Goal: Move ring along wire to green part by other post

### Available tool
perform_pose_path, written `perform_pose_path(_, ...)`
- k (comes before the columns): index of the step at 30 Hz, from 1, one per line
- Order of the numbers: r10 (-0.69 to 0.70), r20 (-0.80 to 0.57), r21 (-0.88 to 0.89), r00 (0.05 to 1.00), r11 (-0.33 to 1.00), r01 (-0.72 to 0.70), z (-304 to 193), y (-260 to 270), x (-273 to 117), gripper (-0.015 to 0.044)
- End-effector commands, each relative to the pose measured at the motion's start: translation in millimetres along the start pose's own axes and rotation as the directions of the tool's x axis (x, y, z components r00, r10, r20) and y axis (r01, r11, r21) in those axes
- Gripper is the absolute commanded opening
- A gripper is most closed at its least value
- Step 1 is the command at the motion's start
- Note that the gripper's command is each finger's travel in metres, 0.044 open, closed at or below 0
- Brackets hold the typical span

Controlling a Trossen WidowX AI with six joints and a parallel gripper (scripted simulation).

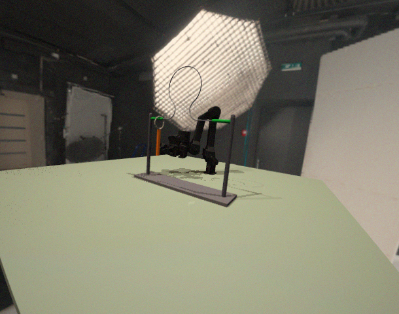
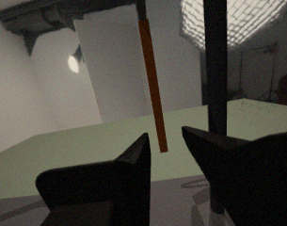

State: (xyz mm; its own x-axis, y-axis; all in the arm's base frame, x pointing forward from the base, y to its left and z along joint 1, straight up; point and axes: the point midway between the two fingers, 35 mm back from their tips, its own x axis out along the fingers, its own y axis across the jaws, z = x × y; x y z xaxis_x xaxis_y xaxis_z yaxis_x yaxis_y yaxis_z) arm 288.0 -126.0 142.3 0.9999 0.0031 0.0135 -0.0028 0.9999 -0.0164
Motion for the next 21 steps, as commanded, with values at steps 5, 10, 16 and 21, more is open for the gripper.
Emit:
perform_pose_path(5,-0.003,0.001,0.004,1.0,1.0,0.003,0,-1,12,0.016)
perform_pose_path(10,-0.003,0.001,0.004,1.0,1.0,0.003,0,-1,20,0.016)
perform_pose_path(16,-0.003,0.002,0.005,1.0,1.0,0.003,0,0,30,0.016)
perform_pose_path(21,-0.003,0.003,0.005,1.0,1.0,0.003,0,1,38,0.016)
